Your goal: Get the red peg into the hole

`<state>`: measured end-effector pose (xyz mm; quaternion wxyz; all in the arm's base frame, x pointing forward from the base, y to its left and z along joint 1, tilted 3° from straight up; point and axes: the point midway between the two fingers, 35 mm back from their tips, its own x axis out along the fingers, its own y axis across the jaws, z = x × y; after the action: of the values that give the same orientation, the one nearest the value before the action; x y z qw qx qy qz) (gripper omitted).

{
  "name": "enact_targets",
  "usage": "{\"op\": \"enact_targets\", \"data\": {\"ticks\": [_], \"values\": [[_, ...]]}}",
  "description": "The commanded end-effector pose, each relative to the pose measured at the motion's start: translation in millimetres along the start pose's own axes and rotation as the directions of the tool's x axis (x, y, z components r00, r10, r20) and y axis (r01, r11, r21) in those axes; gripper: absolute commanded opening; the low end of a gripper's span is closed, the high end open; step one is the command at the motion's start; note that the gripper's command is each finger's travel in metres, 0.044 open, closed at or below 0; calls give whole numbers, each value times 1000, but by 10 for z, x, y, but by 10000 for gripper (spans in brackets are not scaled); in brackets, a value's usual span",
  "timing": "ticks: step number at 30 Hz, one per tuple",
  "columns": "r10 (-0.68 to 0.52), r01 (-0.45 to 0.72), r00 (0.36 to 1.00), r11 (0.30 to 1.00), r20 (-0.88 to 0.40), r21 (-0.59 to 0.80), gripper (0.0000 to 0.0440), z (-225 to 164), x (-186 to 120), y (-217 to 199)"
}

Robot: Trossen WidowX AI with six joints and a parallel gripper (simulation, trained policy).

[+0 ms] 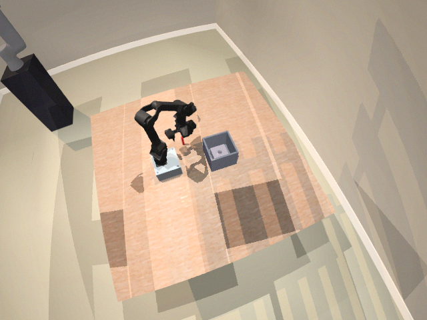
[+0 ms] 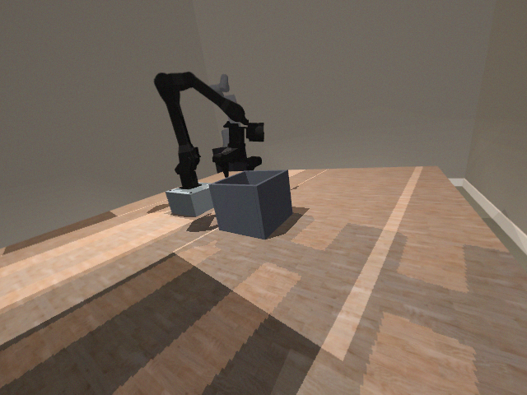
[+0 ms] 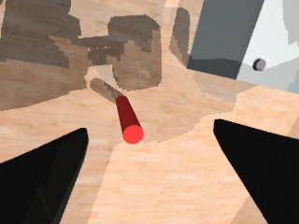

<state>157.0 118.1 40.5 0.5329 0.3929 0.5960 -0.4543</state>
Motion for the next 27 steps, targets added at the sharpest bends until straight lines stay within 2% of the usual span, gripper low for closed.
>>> {"op": "enact_targets", "data": {"ticks": [1,7,10,23,25,27], "values": [[-13,13,1000,1000,17,9,422,25,146,-6],[-7,6,1000,1000,26,25,402,40,320,7],[1,-2,1000,1000,26,30,371,35,392,28],[33,-33,999,999,-2,-19,39,-66,585,208],[39,-39,999,999,-8,-30,0,-84,595,233],[54,-54,998,998,-18,-25,0,-101,552,263]]}}
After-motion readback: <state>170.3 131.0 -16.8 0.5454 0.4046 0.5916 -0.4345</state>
